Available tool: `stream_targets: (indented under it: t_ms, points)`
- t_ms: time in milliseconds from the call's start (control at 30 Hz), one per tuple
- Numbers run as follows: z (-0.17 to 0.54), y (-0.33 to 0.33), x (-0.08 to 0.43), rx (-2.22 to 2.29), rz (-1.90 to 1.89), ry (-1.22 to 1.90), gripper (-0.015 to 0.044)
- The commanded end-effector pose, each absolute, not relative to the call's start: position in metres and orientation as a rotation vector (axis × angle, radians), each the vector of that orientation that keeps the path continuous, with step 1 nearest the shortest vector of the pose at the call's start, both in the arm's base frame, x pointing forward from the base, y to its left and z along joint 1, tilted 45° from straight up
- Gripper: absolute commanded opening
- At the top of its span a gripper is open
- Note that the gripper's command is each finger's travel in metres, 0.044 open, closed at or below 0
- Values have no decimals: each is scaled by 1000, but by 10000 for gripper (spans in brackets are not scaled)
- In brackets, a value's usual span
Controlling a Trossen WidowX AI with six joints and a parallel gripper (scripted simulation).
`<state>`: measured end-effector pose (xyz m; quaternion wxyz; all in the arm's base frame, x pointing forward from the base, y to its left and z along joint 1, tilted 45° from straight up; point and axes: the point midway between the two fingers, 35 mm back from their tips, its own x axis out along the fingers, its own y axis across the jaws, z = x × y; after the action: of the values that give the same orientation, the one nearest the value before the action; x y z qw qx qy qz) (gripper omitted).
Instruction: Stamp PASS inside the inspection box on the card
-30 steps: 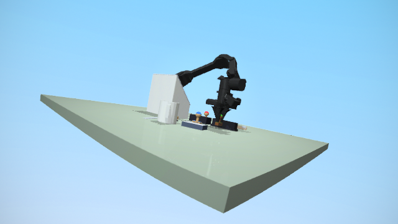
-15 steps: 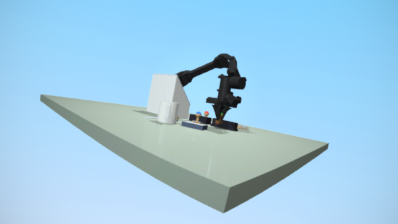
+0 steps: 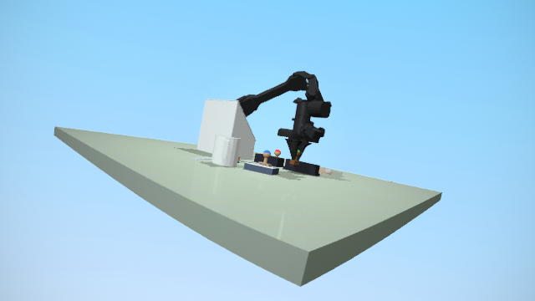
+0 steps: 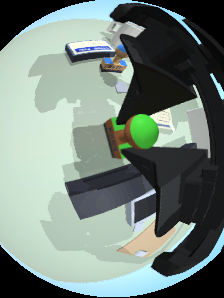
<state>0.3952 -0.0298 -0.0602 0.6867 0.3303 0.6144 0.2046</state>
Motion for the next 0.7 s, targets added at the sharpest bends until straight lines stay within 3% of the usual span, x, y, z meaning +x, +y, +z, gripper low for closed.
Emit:
stream_targets:
  t_ms: [0, 667]
  points:
    - [-59, -32, 395, 733, 457, 1377, 0]
    - [-52, -38, 393, 733, 457, 1377, 0]
